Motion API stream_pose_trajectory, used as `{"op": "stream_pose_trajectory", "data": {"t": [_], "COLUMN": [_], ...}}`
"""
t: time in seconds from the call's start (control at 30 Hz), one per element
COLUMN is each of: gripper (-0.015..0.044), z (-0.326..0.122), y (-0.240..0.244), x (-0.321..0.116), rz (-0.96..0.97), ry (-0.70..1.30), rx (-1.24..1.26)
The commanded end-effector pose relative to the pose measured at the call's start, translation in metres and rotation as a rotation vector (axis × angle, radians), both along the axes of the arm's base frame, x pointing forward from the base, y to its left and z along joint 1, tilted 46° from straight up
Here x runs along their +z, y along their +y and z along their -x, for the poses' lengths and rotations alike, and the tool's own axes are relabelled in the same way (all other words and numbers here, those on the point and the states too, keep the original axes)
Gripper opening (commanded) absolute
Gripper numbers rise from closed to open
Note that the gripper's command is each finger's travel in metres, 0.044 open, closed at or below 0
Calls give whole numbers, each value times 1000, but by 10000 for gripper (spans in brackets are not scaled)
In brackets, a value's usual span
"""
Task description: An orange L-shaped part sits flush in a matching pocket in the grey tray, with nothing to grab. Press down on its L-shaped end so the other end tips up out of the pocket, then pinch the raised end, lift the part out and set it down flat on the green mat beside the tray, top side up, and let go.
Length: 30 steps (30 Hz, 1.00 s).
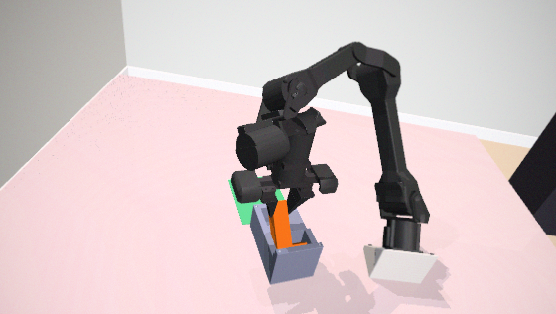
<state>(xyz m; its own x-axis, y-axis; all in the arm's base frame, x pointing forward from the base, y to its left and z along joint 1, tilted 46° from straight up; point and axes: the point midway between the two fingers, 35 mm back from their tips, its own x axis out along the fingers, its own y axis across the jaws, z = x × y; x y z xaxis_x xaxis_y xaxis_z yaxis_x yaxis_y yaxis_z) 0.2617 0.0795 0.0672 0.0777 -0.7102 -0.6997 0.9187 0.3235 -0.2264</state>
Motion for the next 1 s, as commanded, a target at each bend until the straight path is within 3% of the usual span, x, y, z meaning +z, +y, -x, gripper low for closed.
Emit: {"op": "stream_pose_trajectory", "data": {"t": [0.0, 0.97], "gripper": [0, 0], "z": [1, 5], "y": [5, 37], "x": [4, 36], "rz": [-2, -11], "ry": [-1, -5], "rx": [-5, 3]}}
